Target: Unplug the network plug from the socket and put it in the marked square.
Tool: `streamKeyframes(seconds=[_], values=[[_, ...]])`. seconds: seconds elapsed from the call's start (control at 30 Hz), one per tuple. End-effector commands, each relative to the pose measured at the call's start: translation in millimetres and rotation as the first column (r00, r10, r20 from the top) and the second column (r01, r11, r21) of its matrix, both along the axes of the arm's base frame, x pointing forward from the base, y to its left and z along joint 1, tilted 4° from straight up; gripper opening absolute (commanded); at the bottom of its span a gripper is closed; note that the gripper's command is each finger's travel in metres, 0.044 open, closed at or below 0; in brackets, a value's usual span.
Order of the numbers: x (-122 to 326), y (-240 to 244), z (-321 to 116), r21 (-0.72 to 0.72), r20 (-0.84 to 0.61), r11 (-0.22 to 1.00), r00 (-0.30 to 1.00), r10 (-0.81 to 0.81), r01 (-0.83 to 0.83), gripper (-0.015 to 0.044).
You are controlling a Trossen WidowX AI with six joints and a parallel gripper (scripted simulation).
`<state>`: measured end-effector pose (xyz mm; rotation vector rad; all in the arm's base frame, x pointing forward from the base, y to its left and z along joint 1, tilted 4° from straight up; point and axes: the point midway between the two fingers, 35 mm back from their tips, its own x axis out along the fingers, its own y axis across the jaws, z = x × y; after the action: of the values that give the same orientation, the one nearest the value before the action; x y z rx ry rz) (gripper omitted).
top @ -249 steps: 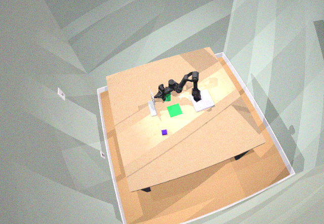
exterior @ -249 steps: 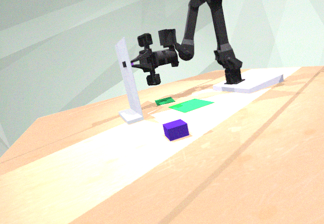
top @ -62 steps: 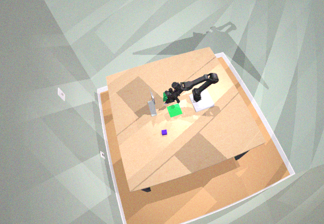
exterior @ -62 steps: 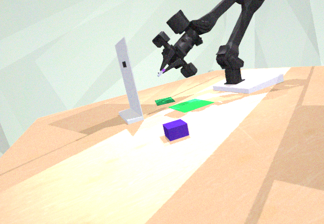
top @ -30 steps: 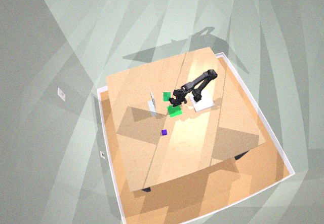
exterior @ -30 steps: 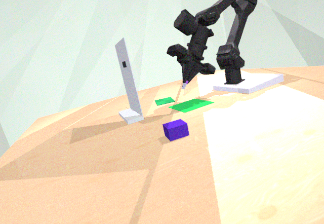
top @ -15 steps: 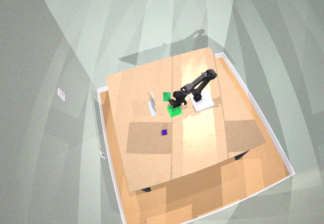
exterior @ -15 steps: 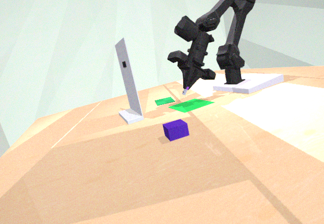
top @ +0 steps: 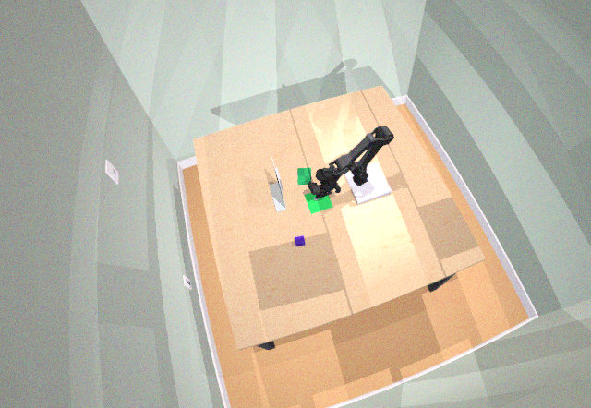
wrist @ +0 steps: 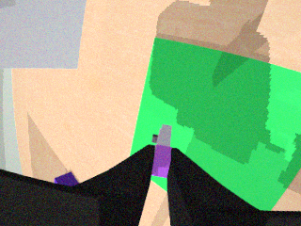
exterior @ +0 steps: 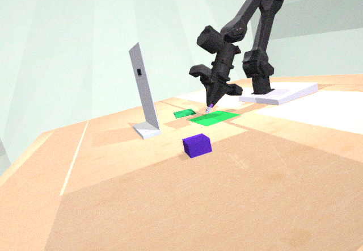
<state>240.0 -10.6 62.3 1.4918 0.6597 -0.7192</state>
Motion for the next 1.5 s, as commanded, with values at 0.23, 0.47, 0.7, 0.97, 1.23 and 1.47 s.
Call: streamKeyframes(seconds=[0.23,0.47,0.7,0.97,1.23,1.47], values=[[-1,0,-17,-0.006,-0.002,1.0,1.0,0.002,-0.002,0.0],[-1,0,-18,-0.006,-0.002,1.0,1.0,0.002,-0.002,0.0],[-1,2,-19,-0.003,-0.002,1.0,1.0,0.006,-0.006,0.0],[-1,2,-19,-0.003,-0.002,1.0,1.0,0.006,-0.006,0.0079],[-1,2,-19,-0.003,-0.002,1.0,1.0,0.006,-0.006,0.0156],[-3,1,-14,-0.004,-0.002,1.0,1.0,0.006,-0.006,0.0156]])
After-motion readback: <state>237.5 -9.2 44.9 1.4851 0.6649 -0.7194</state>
